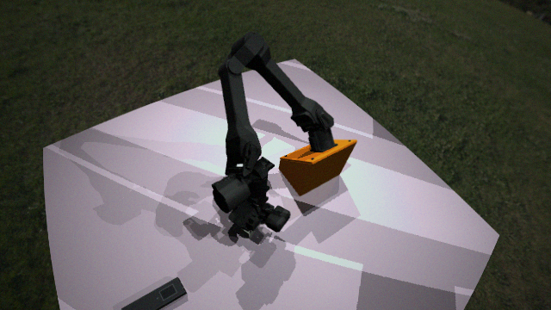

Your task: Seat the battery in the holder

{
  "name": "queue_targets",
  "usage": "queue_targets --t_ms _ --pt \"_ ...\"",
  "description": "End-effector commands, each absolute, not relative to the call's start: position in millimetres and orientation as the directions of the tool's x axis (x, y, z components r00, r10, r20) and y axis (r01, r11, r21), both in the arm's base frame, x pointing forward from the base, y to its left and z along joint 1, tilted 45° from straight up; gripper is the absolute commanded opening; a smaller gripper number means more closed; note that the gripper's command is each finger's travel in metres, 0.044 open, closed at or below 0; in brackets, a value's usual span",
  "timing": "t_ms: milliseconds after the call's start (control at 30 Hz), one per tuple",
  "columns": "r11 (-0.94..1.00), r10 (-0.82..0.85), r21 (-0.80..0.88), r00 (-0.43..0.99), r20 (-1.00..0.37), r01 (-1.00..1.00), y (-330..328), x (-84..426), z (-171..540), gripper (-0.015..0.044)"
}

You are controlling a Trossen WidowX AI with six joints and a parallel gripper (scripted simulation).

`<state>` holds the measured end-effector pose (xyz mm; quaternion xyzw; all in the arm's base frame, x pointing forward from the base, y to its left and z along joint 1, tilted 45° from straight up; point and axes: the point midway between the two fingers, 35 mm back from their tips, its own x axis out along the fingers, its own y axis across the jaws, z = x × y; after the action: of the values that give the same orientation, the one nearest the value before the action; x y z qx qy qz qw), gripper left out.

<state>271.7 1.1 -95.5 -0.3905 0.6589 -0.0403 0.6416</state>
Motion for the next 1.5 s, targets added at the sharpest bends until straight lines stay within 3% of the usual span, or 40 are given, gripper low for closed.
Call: queue_targets --t_ms 0,667,1467 --pt "0.686 -0.589 -0.554 0.087 -0.803 -0.472 -3 266 -97 0.0087" --pt "0.695 -0.616 -0.544 0.0 -0.787 -0.469 -5 271 -94 0.0087" --pt "0.699 -0.616 -0.54 -0.009 -0.788 -0.469 0 284 -98 0.0087"
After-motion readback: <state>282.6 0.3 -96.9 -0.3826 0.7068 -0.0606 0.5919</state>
